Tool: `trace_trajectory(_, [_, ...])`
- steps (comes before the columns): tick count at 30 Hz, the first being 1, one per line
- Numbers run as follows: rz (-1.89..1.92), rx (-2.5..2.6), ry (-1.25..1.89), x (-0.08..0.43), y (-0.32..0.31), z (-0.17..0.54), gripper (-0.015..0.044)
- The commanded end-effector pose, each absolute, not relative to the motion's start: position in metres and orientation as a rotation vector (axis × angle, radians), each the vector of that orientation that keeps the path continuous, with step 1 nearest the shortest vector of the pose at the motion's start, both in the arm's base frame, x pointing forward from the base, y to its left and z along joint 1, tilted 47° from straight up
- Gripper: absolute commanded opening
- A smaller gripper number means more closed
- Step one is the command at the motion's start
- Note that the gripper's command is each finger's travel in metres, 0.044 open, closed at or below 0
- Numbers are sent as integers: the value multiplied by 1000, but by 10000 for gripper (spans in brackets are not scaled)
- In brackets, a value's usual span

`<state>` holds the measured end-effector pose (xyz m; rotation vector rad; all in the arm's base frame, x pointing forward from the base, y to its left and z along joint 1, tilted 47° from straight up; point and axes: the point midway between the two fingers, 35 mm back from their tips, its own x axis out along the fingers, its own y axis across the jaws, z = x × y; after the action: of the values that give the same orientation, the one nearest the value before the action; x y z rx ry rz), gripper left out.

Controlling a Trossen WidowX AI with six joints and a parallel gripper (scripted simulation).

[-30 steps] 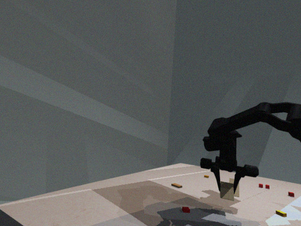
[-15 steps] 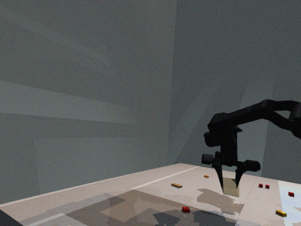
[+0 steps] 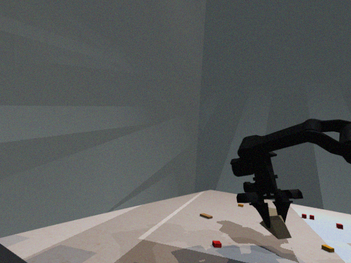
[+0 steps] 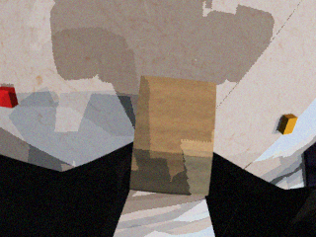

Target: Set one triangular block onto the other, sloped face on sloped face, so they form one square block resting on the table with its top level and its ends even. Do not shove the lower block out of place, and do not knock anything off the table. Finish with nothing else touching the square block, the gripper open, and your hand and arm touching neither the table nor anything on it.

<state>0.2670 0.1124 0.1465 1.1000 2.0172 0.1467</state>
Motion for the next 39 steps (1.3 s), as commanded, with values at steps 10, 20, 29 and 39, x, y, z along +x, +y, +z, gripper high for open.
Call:
trace_trajectory(10, [361,595,1943,258,117,139,0])
trace_trajectory(20, [510,227,1872,254,118,136,0])
trace_trajectory(29, [637,-102,1791,255,118,136,0])
trace_trajectory(39, [766,-465,1676,258,119,140,0])
